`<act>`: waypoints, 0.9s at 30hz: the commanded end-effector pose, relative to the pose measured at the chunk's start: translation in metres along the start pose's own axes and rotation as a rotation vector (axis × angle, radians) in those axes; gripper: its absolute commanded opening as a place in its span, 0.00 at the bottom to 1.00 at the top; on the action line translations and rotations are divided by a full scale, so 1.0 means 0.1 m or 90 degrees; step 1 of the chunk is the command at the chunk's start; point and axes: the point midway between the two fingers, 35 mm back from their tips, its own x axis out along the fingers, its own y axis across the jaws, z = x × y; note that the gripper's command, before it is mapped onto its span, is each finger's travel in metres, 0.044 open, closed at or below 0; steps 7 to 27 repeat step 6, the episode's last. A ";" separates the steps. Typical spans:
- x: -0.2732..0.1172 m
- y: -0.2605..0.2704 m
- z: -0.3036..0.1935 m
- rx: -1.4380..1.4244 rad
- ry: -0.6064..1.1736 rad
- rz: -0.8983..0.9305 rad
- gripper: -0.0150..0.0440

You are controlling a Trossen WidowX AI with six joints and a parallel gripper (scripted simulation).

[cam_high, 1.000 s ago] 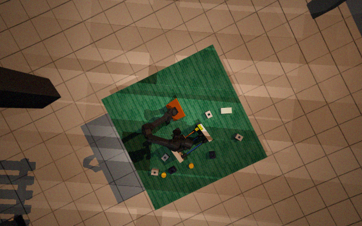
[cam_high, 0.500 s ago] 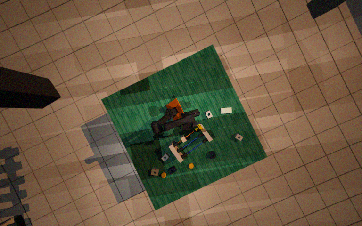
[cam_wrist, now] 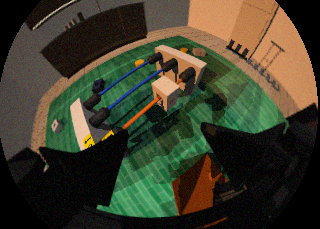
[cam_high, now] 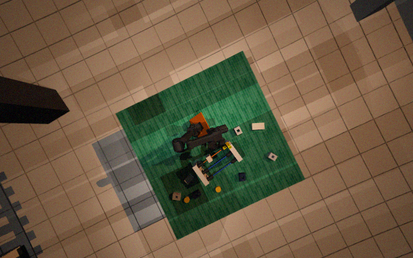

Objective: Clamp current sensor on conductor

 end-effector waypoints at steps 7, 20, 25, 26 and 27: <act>0.04 0.00 0.04 0.052 0.049 -0.011 1.00; 0.04 0.00 0.04 0.052 0.049 -0.011 1.00; 0.04 0.00 0.04 0.052 0.049 -0.011 1.00; 0.04 0.00 0.04 0.052 0.049 -0.011 1.00; 0.04 0.00 0.04 0.052 0.049 -0.011 1.00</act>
